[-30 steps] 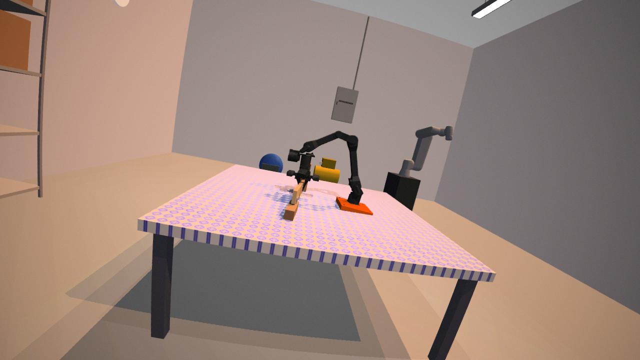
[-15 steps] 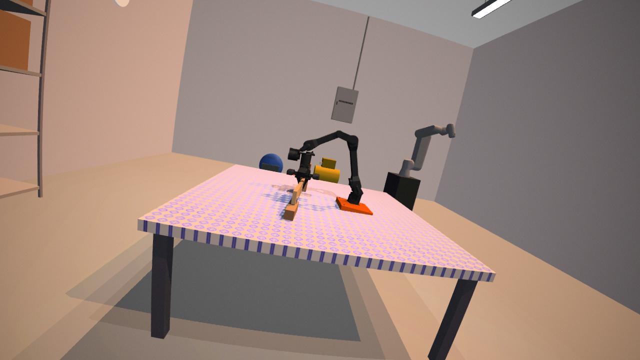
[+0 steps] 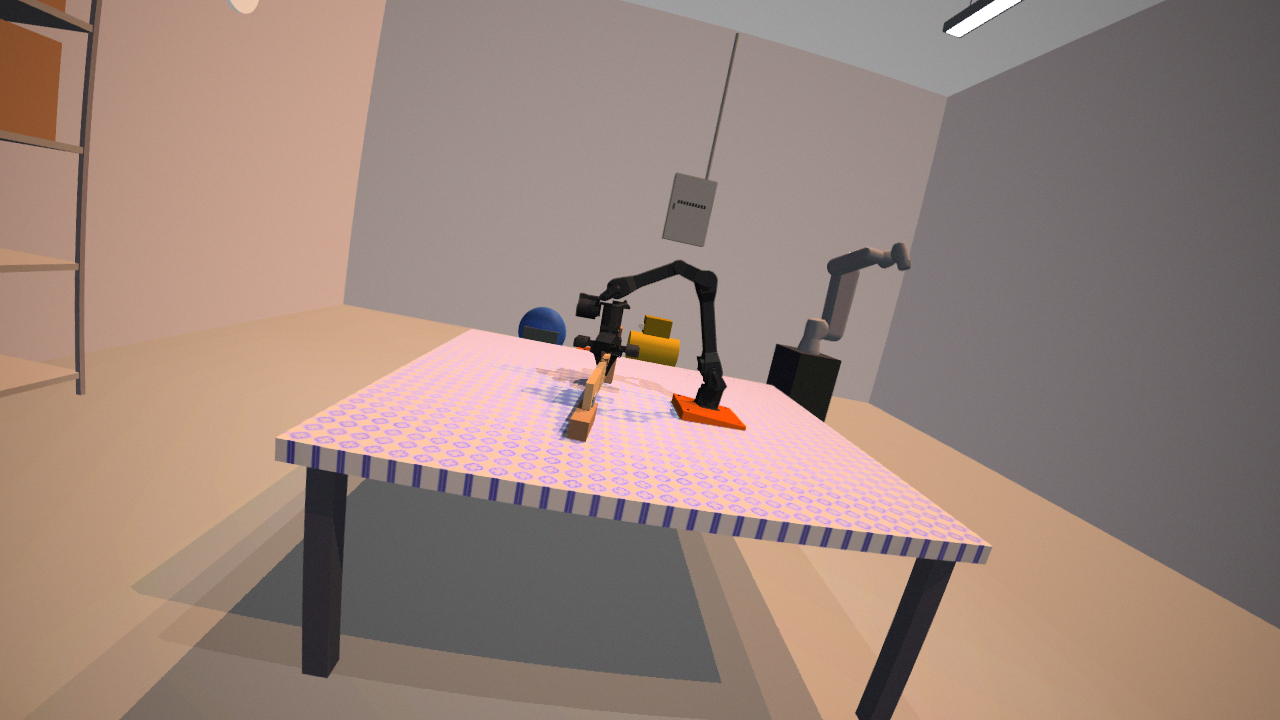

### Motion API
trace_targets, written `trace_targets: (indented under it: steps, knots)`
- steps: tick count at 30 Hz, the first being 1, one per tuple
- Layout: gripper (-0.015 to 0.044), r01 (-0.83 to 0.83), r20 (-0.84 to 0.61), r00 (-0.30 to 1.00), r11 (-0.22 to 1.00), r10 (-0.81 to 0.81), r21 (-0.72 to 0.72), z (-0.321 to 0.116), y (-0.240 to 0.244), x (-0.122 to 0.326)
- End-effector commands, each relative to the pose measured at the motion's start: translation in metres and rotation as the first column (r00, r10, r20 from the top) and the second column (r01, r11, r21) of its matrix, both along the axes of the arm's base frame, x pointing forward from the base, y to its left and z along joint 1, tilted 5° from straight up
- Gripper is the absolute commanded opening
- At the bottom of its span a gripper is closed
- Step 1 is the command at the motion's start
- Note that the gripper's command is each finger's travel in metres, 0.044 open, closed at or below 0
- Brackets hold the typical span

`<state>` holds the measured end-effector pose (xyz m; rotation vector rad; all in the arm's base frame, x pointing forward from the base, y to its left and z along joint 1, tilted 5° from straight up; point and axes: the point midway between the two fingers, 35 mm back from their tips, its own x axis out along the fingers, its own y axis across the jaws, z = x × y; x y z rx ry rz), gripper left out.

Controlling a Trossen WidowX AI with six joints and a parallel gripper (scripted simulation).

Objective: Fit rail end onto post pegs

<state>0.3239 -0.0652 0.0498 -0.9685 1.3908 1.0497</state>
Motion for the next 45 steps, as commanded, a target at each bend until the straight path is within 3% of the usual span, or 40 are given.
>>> trace_targets:
  steps: [1,45]
  knots:
    - [0.0,-0.001,0.023,1.0,1.0,0.001,-0.001,0.0086,-0.0003,0.0044]
    - [0.0,-0.001,0.023,1.0,1.0,0.001,-0.001,0.0102,0.0007,0.001]
